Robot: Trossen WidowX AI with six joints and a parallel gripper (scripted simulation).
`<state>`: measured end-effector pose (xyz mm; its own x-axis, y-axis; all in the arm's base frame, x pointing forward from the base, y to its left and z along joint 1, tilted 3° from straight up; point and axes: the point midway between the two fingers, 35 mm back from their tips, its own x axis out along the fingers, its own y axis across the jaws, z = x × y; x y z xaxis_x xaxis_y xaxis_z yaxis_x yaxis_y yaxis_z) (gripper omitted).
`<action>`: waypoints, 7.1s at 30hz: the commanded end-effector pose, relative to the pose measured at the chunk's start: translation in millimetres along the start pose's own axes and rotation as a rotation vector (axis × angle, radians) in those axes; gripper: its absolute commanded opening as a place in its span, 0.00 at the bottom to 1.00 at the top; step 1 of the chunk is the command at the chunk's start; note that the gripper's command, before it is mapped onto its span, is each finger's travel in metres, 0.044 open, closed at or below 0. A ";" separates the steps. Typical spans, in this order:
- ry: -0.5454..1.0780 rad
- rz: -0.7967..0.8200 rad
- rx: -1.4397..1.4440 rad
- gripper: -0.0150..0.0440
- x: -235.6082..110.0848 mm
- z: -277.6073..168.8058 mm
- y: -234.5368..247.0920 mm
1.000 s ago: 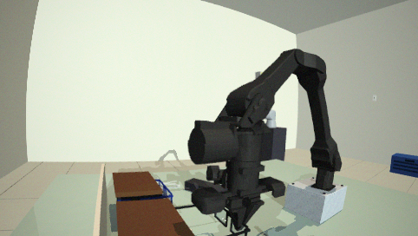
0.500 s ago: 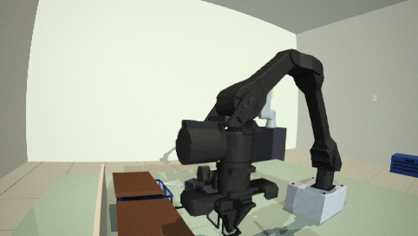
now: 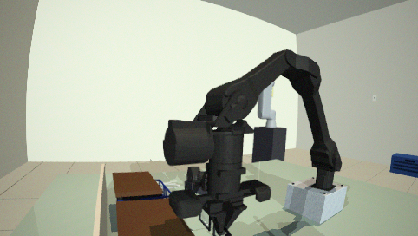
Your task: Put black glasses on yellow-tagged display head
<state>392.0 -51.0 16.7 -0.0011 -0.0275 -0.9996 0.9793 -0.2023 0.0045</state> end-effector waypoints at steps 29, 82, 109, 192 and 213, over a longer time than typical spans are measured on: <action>-0.005 0.006 -0.006 0.25 0.1 0.7 36.1; -0.005 0.006 -0.006 0.25 2.4 0.6 35.6; -0.005 0.006 -0.006 0.25 2.5 0.6 35.6; -0.002 0.004 -0.001 0.25 3.5 0.0 35.1; 0.001 0.003 -0.001 0.44 -2.0 0.0 35.2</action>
<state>425.7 -58.1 11.1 -0.0007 -0.0282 -0.9996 0.9793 -0.2023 0.0051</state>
